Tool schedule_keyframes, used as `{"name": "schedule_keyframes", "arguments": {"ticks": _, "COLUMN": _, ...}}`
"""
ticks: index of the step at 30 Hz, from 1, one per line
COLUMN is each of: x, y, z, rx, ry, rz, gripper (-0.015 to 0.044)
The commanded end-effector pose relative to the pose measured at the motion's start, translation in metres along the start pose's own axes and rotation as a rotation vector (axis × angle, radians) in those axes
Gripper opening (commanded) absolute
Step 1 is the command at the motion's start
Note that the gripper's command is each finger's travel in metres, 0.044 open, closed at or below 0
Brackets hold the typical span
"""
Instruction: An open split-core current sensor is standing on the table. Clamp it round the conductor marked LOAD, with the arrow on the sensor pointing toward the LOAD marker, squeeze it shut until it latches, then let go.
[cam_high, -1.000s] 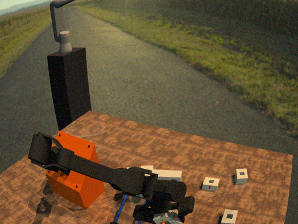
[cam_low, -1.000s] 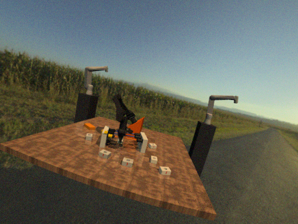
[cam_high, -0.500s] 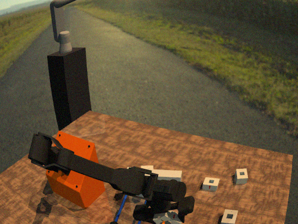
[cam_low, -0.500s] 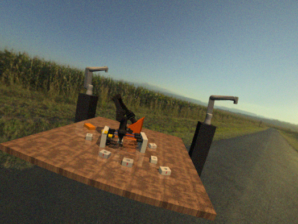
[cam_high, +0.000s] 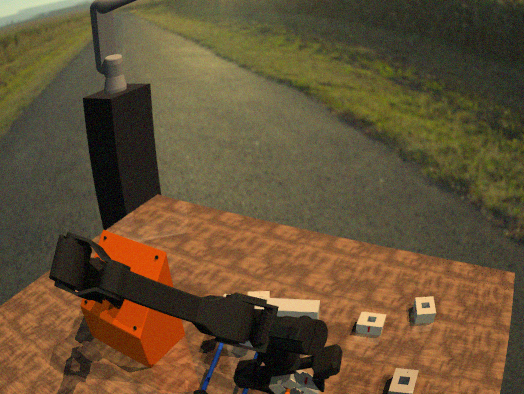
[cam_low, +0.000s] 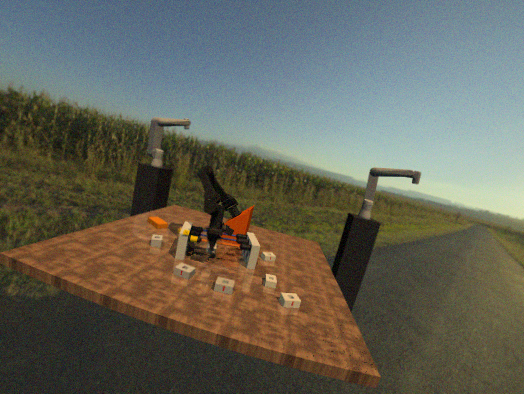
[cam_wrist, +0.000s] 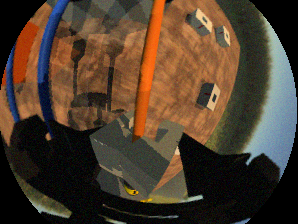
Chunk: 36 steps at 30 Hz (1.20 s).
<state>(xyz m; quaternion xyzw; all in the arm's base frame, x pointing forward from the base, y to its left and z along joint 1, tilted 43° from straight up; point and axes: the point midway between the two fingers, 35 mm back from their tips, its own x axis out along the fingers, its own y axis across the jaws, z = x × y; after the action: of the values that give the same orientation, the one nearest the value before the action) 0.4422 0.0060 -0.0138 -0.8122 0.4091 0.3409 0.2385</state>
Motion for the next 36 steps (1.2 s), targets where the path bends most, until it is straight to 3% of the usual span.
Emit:
{"name": "schedule_keyframes", "arguments": {"ticks": 1, "x": -0.002, "y": -0.003, "z": 0.001, "rx": -0.002, "ry": 0.002, "rz": -0.009, "gripper": 0.0000}}
{"name": "schedule_keyframes", "arguments": {"ticks": 14, "x": 0.000, "y": -0.001, "z": 0.001, "rx": 0.002, "ry": -0.005, "rz": 0.025, "gripper": 0.0000}}
{"name": "schedule_keyframes", "arguments": {"ticks": 36, "x": -0.013, "y": -0.006, "z": 0.000, "rx": 0.003, "ry": -0.005, "rz": 0.345, "gripper": 0.0000}}
